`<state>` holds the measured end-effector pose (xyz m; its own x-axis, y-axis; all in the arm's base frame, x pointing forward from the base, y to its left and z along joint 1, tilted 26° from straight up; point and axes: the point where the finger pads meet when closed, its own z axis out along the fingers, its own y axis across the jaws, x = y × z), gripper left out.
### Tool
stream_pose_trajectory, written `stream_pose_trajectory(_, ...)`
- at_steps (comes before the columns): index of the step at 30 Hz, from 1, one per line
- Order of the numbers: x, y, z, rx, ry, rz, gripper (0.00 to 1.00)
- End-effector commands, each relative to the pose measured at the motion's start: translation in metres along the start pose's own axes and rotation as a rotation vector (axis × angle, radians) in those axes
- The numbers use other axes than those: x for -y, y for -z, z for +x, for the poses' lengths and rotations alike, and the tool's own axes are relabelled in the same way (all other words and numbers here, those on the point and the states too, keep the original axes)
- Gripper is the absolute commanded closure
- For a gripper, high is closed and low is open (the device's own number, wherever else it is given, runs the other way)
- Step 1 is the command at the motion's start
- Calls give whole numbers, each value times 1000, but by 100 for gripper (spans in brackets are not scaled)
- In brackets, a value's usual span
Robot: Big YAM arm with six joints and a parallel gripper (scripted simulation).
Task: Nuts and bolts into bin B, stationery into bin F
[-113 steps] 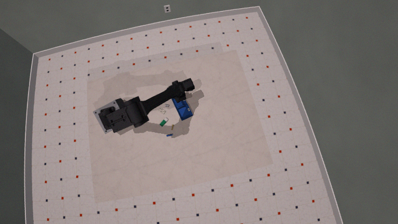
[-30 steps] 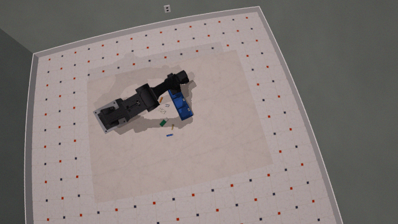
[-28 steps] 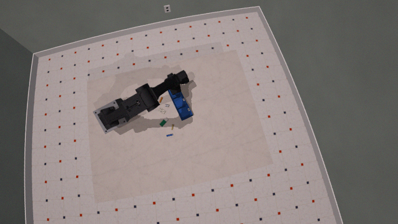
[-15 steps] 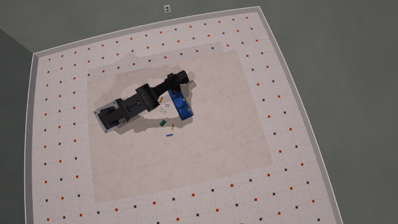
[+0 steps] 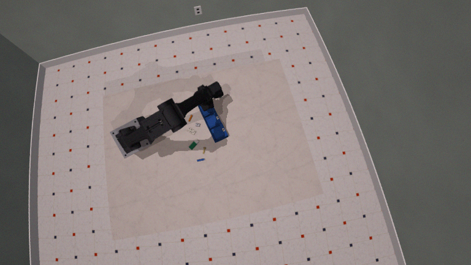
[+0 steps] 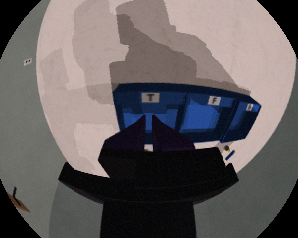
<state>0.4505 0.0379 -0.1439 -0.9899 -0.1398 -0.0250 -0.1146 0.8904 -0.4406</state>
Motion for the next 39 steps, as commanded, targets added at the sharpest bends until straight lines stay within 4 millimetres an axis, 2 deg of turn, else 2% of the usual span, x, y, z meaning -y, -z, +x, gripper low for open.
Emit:
stream_pose_trajectory(1,-3,22,-6,30,-1,-1,92)
stream_pose_trajectory(4,1,23,-6,25,-10,-1,92)
stream_pose_trajectory(11,-3,34,-6,30,-1,-2,92)
stream_pose_trajectory(16,-3,55,-9,37,-4,-4,92)
stream_pose_trajectory(20,11,50,-11,25,-35,-3,92)
stream_pose_trajectory(21,-3,68,-17,49,-11,-7,92)
stream_pose_trajectory(22,-3,80,-24,62,-17,-11,92)
stream_pose_trajectory(26,-3,116,-25,67,-20,-14,92)
stream_pose_trajectory(28,-3,116,-25,67,-20,-14,92)
stream_pose_trajectory(39,-2,212,-23,72,-23,-22,92)
